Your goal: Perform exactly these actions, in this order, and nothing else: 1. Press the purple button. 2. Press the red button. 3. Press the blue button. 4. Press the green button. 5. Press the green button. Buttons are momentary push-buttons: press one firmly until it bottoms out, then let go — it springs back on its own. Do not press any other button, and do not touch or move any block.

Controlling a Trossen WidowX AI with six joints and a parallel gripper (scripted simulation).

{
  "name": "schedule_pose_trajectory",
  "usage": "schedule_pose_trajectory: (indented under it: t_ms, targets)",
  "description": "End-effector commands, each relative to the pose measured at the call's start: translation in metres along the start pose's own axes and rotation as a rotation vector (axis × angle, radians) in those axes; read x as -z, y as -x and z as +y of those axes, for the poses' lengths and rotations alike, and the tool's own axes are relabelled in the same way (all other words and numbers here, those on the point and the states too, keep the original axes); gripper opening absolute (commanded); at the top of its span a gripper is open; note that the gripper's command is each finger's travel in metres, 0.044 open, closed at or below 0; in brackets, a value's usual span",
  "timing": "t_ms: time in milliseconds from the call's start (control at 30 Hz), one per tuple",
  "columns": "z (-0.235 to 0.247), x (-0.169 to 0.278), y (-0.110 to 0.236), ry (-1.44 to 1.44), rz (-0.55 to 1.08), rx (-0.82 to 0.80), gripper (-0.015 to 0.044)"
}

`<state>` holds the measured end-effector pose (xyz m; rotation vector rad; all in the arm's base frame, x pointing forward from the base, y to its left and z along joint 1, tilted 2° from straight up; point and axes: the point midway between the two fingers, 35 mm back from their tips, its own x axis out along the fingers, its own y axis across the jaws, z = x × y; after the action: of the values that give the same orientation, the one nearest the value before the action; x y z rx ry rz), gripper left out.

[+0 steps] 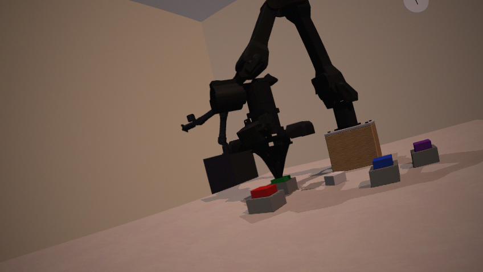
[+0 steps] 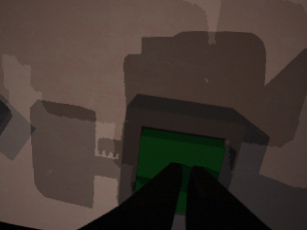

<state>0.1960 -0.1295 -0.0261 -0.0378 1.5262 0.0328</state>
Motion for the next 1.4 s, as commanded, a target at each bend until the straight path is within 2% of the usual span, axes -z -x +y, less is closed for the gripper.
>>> schedule_pose_trajectory:
  t_ms: [0, 467, 600, 767, 933, 1233, 1367]
  targets:
    - [0.002, 0.002, -0.003, 0.0, 0.007, -0.009, 0.002]
    - [0.002, 0.002, -0.003, 0.0, 0.007, -0.009, 0.002]
    - [0.001, 0.001, 0.028, 0.0, 0.006, -0.008, 0.002]
    - [0.002, 0.002, 0.031, 0.0, 0.006, -0.009, 0.002]
    - [0.03, -0.03, 0.039, 0.0, 0.006, -0.01, 0.0151]
    - [0.133, -0.086, 0.061, 0.0, 0.002, -0.018, 0.0387]
    - [0.188, -0.094, 0.071, 0.0, 0.001, -0.023, 0.04]
